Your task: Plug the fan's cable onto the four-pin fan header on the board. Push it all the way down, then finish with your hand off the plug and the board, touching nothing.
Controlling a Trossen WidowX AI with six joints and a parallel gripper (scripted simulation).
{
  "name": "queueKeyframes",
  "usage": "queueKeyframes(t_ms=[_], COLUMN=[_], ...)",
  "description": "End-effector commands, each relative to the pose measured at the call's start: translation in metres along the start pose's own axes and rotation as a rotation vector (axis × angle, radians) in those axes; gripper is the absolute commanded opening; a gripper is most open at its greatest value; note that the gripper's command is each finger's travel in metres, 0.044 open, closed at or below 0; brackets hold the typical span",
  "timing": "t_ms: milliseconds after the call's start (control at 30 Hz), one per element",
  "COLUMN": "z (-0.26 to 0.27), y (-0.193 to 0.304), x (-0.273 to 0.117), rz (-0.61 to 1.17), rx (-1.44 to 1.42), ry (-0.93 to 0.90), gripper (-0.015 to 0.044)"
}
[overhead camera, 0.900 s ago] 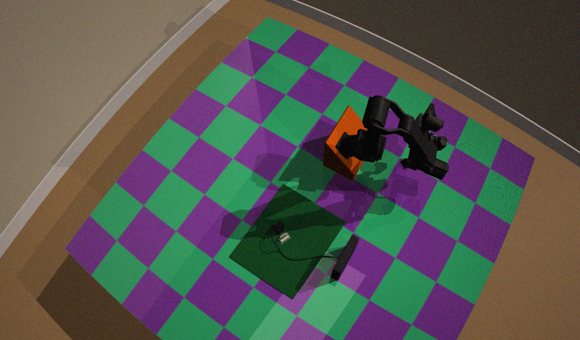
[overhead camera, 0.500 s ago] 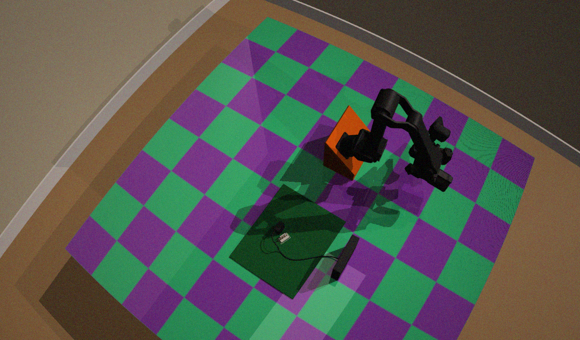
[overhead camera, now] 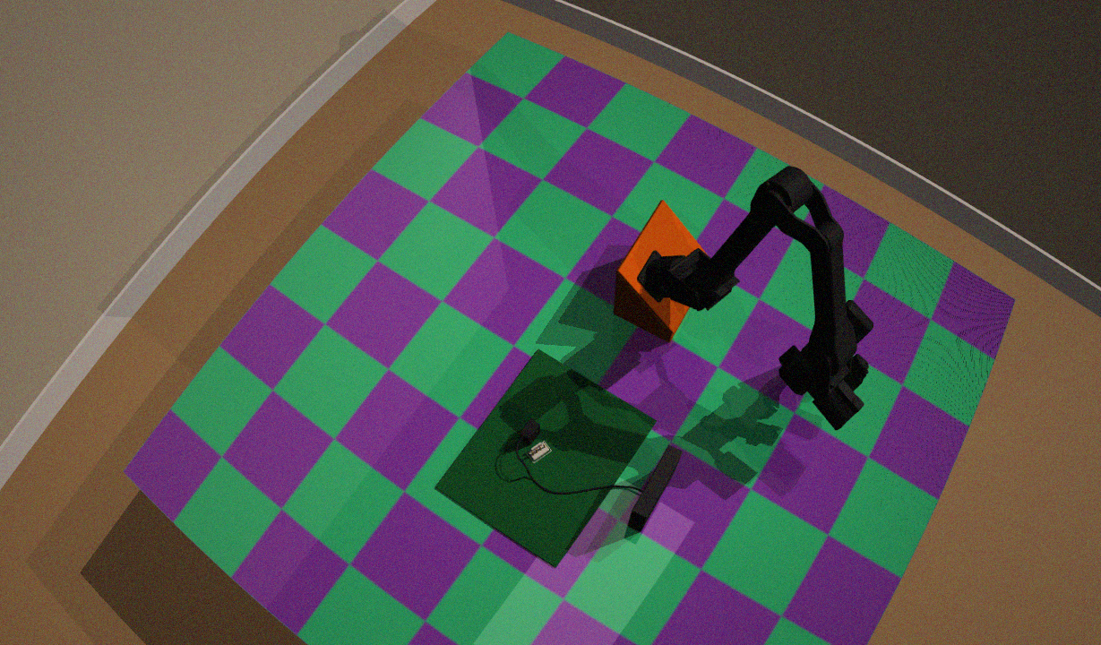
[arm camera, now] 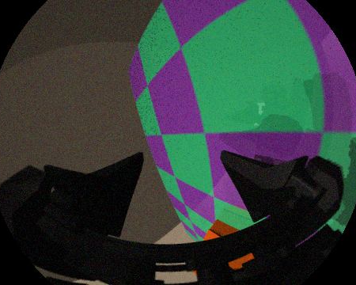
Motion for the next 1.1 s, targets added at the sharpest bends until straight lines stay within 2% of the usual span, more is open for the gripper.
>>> queueKeyframes(t_ms=[0, 233, 467, 800, 900, 1067], z=[-0.029, -0.078, -0.116, -0.131, -0.13, -0.136], y=[-0.019, -0.04, -0.041, 0.005, 0.013, 0.05], x=[-0.025, -0.088, -0.169, -0.302, -0.319, -0.348], rz=[-0.069, -0.19, -0.302, -0.405, -0.417, -0.426], rx=[0.034, 0.126, 0.242, 0.435, 0.464, 0.606], ry=[0.167, 0.467, 0.76, 1.163, 1.26, 1.283], gripper=[0.044, 0.044, 0.044, 0.044, 0.044, 0.044])
Point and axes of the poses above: the point midway between the two fingers, 35 mm back from their tips, its own x axis out along the fingers, its own z axis across the jaws, y = z × x, the point moved 6 cm from there along -x, back along the fingers, and after that the axes turned 12 degrees about -x, right-handed, at the moved point
